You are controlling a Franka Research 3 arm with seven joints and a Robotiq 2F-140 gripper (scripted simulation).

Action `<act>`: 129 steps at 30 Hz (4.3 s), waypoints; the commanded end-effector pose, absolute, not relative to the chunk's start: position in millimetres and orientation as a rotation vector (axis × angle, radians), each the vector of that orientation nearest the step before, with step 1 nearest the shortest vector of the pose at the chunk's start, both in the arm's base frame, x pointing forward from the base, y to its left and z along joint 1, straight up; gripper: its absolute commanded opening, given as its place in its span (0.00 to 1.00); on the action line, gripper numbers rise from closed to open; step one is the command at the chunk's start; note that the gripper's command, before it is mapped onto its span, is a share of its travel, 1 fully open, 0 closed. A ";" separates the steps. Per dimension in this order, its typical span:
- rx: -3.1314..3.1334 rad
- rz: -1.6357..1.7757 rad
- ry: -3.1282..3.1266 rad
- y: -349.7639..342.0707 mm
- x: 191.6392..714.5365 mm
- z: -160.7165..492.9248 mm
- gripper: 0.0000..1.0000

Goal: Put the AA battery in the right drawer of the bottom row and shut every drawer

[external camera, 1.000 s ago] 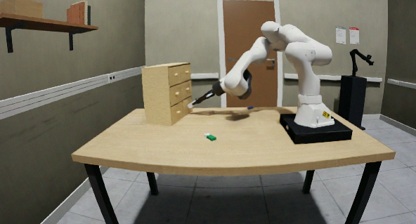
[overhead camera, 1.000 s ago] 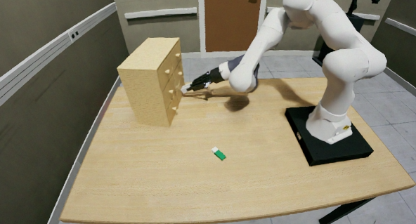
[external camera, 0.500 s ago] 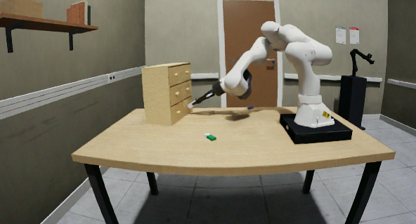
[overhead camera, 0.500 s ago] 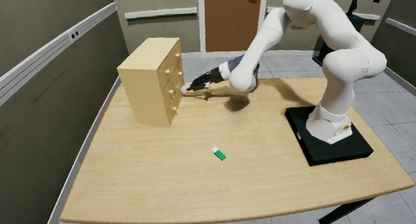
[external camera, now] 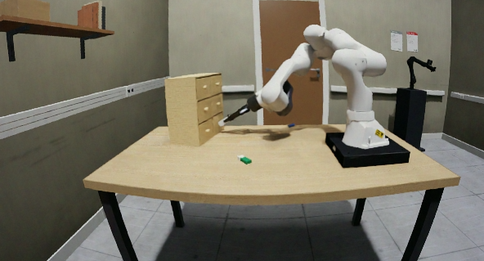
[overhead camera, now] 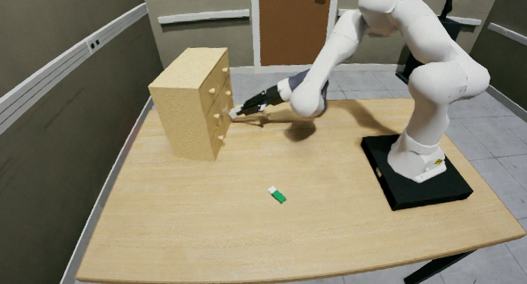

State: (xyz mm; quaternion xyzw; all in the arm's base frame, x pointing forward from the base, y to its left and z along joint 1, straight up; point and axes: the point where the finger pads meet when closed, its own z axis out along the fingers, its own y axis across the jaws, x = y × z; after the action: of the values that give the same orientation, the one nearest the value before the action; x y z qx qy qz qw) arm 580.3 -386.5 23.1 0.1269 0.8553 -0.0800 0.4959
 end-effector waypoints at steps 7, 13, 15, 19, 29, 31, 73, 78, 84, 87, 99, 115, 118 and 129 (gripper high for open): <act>0.312 -0.188 2.072 -384.2 576.9 22.8 0.17; 0.312 -0.188 2.072 -382.7 572.0 22.7 0.17; 0.312 -0.188 2.072 -382.1 569.9 22.7 0.17; 0.312 -0.188 2.072 -380.6 565.4 22.7 0.17; 0.312 -0.188 2.072 -377.3 554.8 22.7 0.17; 0.312 -0.188 2.072 -376.5 552.0 22.6 0.17; 0.312 -0.188 2.072 -366.1 518.8 22.5 0.17; 0.312 -0.188 2.072 -366.1 518.7 22.5 0.17; 0.312 -0.188 2.072 -366.1 518.7 22.5 0.17; 0.312 -0.188 2.072 -366.1 518.7 22.5 0.17; 0.312 -0.188 2.072 -366.1 518.7 22.5 0.28; 0.312 -0.188 2.072 -358.9 495.5 22.4 0.28; 0.312 -0.188 2.072 -354.5 481.4 22.3 0.28; 0.312 -0.188 2.072 -350.8 469.6 25.1 0.28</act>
State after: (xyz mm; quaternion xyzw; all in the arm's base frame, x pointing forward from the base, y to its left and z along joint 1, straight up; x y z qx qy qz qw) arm 471.3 -350.5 20.6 0.1331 0.8561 -0.0733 0.4940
